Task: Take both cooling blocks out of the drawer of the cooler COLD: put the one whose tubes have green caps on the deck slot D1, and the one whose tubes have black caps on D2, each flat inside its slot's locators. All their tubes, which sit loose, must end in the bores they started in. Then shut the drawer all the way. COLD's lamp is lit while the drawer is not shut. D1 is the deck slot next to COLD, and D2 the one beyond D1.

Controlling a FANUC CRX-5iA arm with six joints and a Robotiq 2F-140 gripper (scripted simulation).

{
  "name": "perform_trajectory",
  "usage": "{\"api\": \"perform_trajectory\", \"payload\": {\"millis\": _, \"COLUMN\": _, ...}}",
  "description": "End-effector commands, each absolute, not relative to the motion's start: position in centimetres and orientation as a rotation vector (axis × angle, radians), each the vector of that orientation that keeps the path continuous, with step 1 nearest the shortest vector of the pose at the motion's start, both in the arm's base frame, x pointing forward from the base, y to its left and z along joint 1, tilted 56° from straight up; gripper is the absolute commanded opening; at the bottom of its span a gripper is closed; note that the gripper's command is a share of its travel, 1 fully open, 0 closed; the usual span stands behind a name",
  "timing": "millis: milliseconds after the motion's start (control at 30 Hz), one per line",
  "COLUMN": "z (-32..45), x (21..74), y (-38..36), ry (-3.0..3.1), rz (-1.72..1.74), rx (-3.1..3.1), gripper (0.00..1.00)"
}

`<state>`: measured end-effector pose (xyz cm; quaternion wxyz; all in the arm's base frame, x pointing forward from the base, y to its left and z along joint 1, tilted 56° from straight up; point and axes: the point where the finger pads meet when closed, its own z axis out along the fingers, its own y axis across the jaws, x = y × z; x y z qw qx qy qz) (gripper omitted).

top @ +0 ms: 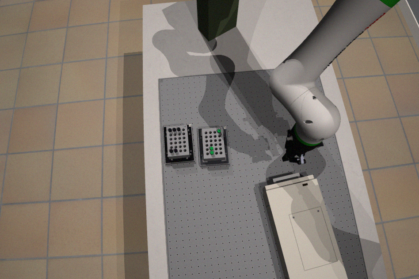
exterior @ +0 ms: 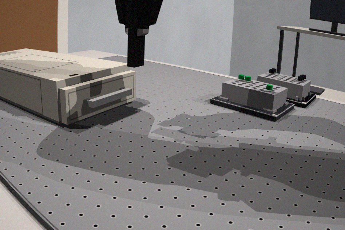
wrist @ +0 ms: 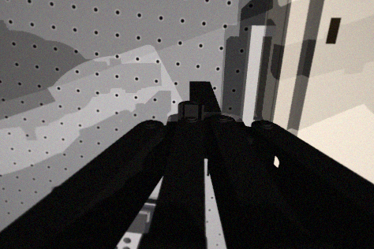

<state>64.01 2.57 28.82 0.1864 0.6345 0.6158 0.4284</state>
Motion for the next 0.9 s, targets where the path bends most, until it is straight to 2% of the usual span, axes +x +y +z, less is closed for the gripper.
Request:
{"api": "perform_trajectory", "payload": {"millis": 0, "z": 29.1, "x": 63.7, "y": 2.4, "ry": 1.733, "rz": 1.207, "rx": 1.786, "gripper": 0.10}}
{"api": "perform_trajectory", "payload": {"millis": 867, "z": 29.9, "x": 62.6, "y": 2.0, "ry": 1.733, "rz": 1.207, "rx": 1.786, "gripper": 0.10}}
